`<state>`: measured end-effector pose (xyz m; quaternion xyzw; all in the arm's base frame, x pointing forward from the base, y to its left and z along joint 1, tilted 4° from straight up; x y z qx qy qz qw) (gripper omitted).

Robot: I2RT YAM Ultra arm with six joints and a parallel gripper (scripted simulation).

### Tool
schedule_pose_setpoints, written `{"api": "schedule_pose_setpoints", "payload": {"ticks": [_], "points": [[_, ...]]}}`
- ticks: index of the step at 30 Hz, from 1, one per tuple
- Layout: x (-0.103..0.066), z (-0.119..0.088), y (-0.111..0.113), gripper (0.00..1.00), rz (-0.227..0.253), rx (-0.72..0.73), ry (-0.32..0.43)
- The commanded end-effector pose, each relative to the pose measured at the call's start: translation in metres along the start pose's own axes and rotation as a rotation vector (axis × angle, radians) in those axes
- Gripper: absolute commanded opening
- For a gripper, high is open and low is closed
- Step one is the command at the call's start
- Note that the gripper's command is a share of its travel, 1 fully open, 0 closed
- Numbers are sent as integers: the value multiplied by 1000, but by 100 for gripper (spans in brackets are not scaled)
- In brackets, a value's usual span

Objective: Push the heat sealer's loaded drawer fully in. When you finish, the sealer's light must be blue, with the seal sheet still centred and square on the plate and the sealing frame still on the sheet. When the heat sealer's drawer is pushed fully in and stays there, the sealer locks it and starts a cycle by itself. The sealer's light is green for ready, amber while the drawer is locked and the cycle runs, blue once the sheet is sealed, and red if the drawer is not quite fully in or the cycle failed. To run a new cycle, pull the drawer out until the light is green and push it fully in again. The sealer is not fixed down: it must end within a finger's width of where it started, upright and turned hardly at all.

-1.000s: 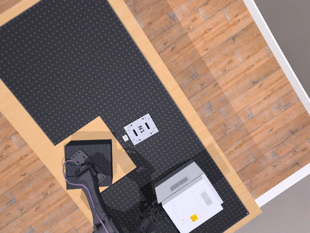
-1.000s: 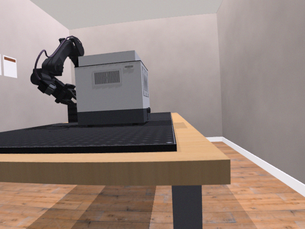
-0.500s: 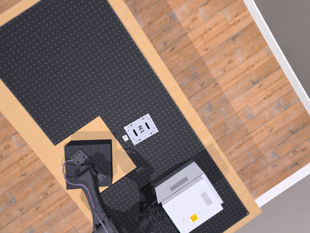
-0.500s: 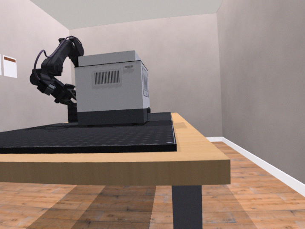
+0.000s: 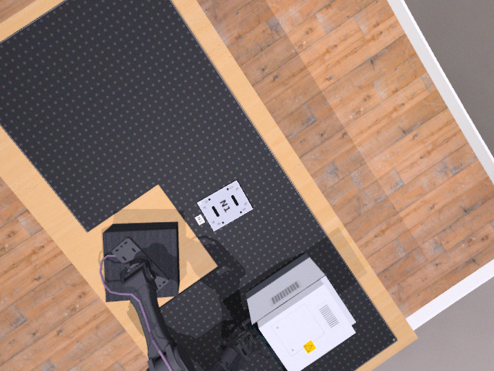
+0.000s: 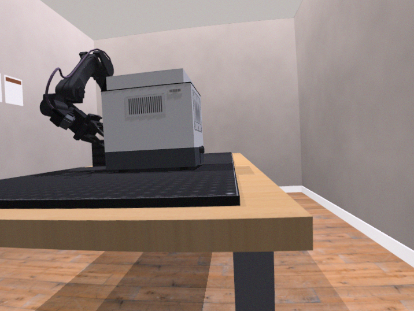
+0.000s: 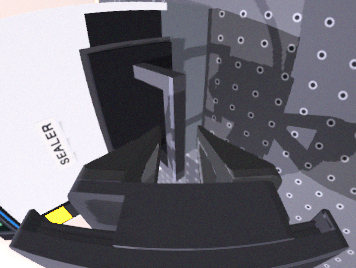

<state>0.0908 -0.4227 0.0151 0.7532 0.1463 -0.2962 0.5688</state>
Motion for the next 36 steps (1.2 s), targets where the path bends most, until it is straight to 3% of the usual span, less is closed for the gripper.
{"api": "schedule_pose_setpoints", "payload": {"ticks": [1,26,36], "points": [[-2,7,6,30,25,-15,3],[-2,7,6,30,25,-15,3],[-23,8,11,30,29,-27,-15]]}}
Point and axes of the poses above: the point where the finger pads meet when closed, its own x axis out along the fingers, its own y axis across the jaws, z = x × y, the point moved 2 cm from there along -x, back along the fingers, and after that the axes turned 15 degrees about x, right-handed, at the moved point
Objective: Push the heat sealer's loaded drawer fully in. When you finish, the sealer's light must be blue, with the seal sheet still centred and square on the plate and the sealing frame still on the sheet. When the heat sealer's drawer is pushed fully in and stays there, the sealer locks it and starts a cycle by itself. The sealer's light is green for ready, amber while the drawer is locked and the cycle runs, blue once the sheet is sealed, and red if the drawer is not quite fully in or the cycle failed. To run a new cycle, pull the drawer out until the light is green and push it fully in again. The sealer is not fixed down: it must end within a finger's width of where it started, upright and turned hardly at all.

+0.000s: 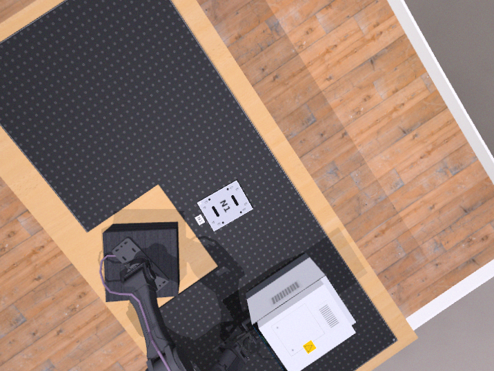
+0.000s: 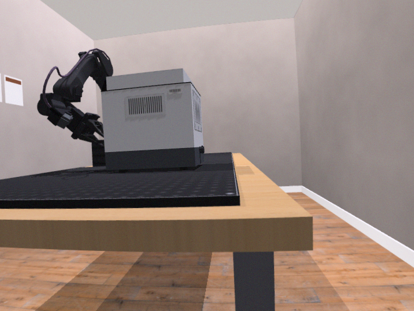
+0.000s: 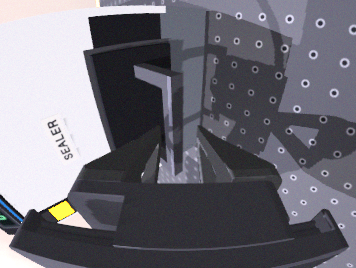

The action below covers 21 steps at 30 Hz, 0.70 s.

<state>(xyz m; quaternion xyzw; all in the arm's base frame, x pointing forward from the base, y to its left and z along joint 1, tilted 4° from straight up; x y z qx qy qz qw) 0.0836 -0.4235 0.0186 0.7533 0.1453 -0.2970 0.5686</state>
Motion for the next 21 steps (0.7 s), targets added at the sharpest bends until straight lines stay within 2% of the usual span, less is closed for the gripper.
{"api": "schedule_pose_setpoints", "payload": {"ticks": [1,21], "points": [[-19,6,15,30,30,-34,-18],[-51,6,16,30,29,-41,-24]]}}
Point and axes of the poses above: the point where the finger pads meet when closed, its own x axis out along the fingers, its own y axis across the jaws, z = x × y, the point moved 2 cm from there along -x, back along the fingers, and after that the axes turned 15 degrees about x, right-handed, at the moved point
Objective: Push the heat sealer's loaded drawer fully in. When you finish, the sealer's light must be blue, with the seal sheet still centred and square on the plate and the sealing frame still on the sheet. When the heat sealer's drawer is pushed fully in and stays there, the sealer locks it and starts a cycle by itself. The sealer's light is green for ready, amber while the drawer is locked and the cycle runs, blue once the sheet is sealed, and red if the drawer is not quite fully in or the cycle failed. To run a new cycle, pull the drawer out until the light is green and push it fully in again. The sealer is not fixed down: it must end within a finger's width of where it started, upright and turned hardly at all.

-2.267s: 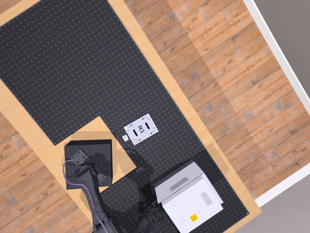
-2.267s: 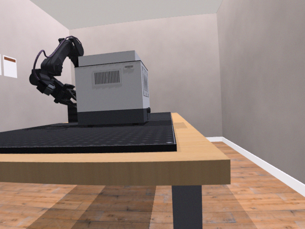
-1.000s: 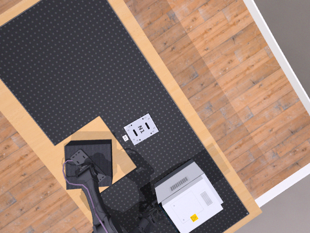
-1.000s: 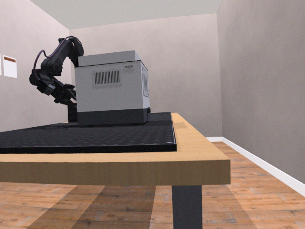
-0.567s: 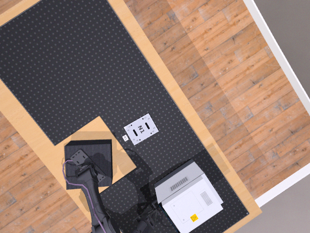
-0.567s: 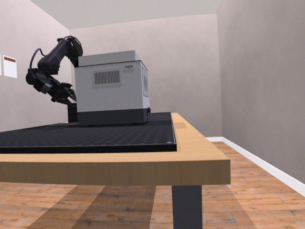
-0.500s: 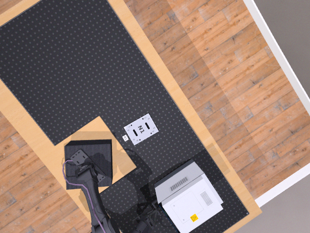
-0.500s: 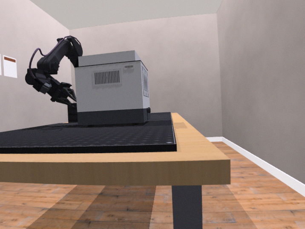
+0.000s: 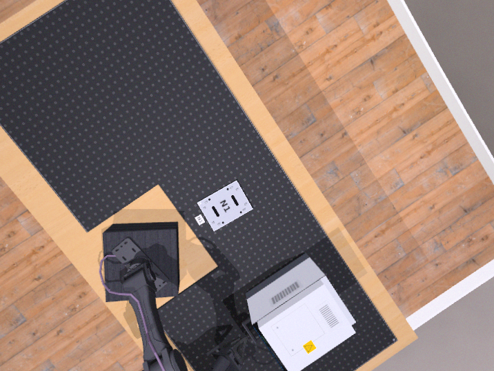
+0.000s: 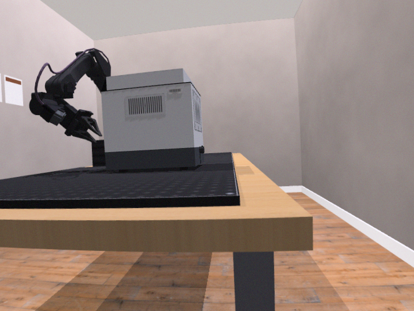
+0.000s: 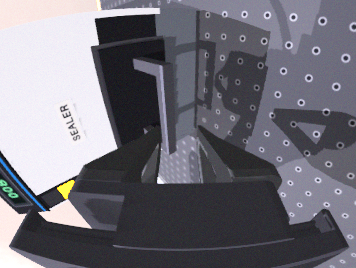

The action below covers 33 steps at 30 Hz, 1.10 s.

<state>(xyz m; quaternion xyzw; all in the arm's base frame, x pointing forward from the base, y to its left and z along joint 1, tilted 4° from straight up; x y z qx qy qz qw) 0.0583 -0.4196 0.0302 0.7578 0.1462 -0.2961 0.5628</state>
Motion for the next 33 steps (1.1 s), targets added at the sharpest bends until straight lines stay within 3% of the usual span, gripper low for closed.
{"api": "schedule_pose_setpoints", "payload": {"ticks": [1,21,33], "points": [[-25,4,23,30,32,-54,-31],[-56,3,22,30,30,-54,-32],[-57,2,23,30,28,-57,-28]]}}
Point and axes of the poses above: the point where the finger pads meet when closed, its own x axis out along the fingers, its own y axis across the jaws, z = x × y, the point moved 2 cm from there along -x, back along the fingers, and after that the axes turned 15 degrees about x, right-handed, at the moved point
